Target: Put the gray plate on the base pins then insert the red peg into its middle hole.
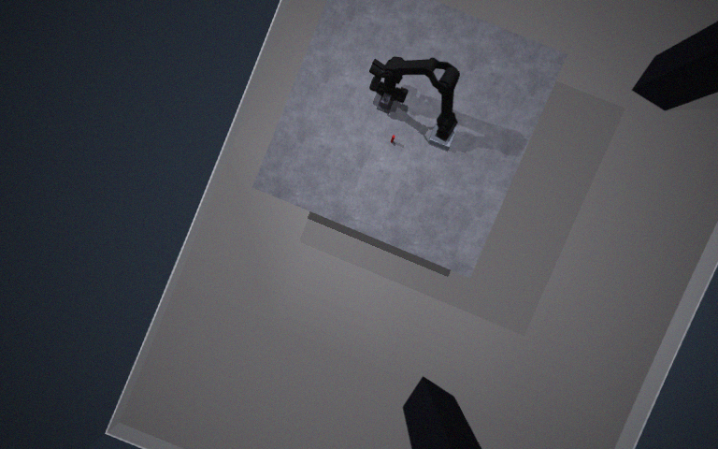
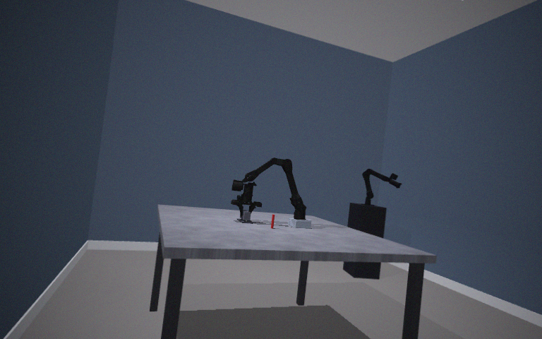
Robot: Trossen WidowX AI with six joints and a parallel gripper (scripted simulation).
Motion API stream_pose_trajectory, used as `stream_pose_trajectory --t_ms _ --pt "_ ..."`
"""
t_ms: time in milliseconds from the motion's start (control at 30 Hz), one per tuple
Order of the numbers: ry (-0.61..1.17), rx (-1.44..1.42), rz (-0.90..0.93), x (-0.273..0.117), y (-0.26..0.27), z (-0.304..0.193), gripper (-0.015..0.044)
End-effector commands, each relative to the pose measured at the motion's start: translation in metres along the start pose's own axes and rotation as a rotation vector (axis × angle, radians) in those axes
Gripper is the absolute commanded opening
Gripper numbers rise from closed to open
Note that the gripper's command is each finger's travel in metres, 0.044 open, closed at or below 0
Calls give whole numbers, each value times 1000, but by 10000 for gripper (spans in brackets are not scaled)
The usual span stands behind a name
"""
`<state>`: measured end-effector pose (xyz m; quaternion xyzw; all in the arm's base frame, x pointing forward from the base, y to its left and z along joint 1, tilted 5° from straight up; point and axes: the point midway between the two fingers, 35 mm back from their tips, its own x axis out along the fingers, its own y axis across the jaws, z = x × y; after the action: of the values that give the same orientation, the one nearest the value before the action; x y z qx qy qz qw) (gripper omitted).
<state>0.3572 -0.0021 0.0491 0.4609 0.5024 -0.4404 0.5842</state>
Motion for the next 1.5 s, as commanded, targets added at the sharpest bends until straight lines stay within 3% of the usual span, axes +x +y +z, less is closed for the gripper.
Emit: stream_pose_trajectory --t_ms 0,200,367,600,933,1267,1467 --pt "0 0 1 0 0 0 289" --pt "0 0 1 0 0 0 440" --pt "0 0 0 -11 2 0 440" --pt "7 -6 -7 -112 2 1 440" --pt "8 -11 -7 -115 5 -1 440" --pt "28 -320 -13 -121 -54 -143 440" --pt "32 -497 -12 -121 -111 -197 440"
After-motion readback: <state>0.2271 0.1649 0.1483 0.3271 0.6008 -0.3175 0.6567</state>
